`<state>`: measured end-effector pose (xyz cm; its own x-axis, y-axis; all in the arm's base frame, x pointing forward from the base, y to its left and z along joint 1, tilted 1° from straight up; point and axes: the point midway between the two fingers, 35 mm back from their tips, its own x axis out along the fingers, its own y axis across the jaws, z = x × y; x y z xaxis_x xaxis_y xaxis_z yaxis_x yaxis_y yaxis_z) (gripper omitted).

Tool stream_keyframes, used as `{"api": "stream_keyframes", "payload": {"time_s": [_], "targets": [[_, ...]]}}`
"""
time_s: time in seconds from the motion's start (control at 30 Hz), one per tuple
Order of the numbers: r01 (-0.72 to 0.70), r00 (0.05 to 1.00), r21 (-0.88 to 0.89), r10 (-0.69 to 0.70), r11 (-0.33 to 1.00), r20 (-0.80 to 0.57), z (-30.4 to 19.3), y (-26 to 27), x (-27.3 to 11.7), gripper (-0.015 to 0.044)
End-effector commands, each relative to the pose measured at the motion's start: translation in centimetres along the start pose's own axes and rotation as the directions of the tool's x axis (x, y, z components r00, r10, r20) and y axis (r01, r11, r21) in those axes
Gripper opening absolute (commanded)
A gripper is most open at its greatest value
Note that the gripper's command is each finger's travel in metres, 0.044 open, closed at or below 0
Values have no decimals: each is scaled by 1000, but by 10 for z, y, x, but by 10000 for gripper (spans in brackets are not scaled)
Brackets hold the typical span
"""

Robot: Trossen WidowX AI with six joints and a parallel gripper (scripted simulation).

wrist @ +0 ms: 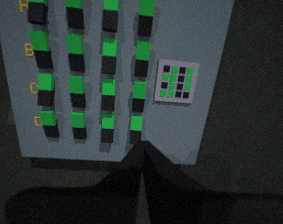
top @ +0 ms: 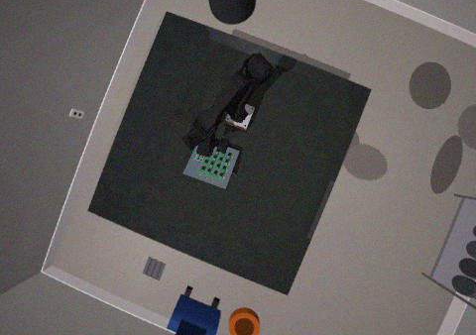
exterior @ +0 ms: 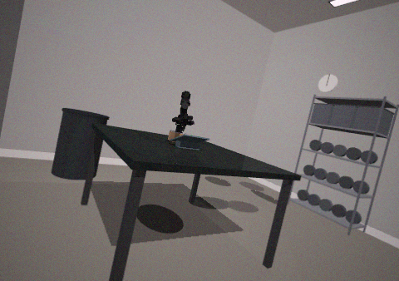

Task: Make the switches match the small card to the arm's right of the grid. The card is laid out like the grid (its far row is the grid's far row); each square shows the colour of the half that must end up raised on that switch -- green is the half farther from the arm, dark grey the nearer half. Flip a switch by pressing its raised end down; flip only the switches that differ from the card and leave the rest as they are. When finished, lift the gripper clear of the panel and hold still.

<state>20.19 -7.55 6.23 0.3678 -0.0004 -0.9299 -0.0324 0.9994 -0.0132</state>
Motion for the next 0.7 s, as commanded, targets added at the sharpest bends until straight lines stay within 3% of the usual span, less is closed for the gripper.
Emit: {"api": "stream_keyframes", "payload": {"time_s": [0.0,0.33,0.67], "targets": [[-8,1000,1,8,1000,-9,-4,2,-7,0],[-13,1000,2,13,1000,-6,46,52,-14,0],[-13,1000,3,13,1000,-5,47,53,-14,0]]}}
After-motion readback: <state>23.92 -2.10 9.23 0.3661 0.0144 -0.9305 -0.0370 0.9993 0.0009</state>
